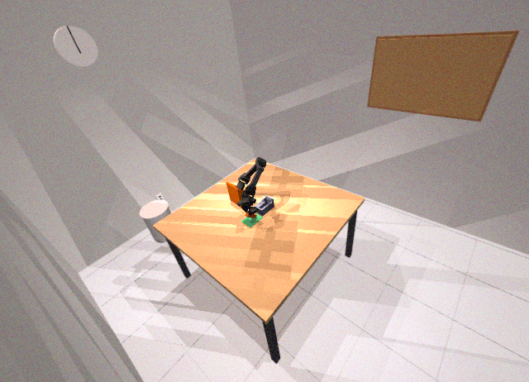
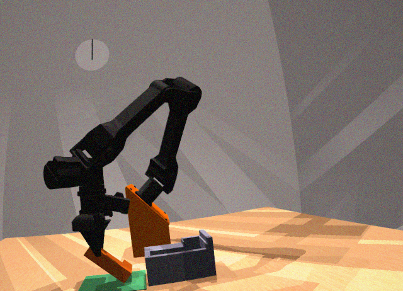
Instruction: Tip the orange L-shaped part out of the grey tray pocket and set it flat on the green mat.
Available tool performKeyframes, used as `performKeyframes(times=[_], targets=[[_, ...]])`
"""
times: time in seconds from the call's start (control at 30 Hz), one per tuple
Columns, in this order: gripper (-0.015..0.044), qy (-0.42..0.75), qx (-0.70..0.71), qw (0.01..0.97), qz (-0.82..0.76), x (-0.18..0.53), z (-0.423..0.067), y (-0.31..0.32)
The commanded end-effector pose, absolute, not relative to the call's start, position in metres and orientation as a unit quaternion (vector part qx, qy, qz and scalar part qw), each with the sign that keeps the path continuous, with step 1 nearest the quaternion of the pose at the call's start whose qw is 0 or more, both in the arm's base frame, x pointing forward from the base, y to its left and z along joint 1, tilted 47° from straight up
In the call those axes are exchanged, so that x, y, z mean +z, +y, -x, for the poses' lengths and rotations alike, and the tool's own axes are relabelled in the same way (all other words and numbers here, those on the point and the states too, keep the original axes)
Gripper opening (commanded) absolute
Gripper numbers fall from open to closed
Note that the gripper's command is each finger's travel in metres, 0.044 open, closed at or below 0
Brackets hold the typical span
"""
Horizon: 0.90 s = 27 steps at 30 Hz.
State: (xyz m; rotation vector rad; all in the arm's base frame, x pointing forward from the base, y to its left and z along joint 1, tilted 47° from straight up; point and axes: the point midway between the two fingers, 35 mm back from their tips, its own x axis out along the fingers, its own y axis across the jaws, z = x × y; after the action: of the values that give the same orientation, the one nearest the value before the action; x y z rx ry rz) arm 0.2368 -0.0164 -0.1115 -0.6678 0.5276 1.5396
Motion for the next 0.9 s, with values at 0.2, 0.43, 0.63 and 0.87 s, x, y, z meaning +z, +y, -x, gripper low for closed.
performKeyframes(times=[0.2, 0.43, 0.63, 0.87], targets=[[0.04, 0.234, 0.673, 0.638, 0.291, -0.068, -0.24, -0.066], [0.04, 0.233, 0.673, 0.639, 0.29, -0.05, -0.238, -0.082], [0.04, 0.235, 0.669, 0.644, 0.288, -0.055, -0.238, -0.079], [0.04, 0.235, 0.669, 0.644, 0.288, -0.055, -0.238, -0.079]])
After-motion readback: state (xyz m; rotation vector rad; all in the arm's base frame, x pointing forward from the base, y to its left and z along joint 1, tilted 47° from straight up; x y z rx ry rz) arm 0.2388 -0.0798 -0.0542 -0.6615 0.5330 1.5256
